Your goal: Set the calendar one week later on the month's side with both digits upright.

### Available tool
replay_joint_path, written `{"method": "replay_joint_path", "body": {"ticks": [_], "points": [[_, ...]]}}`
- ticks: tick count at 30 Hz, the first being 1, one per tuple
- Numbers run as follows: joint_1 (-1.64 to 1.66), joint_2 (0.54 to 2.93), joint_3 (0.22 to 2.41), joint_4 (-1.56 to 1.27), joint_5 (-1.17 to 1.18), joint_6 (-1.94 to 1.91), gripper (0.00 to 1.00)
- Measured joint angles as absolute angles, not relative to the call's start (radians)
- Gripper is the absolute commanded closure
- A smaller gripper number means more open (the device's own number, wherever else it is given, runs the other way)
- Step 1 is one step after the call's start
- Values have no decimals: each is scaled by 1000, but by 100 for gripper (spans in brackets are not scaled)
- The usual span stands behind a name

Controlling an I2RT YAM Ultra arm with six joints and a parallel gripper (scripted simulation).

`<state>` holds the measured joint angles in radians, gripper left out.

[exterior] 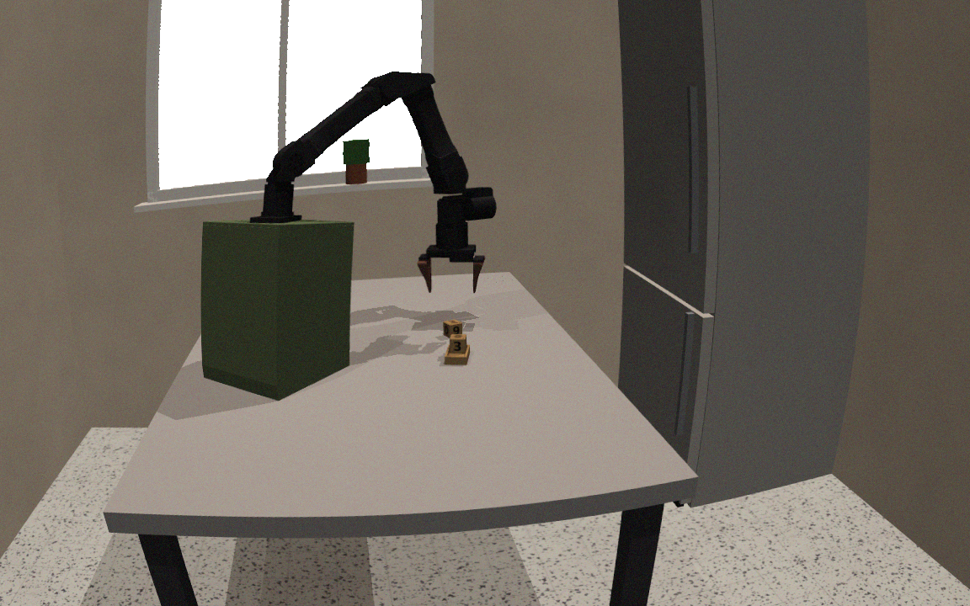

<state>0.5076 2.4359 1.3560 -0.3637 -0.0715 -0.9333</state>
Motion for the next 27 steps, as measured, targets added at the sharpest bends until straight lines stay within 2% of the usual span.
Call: {"method": "replay_joint_path", "body": {"ticks": [27], "points": [[508, 2442, 1352, -355, -72, 22, 0]]}}
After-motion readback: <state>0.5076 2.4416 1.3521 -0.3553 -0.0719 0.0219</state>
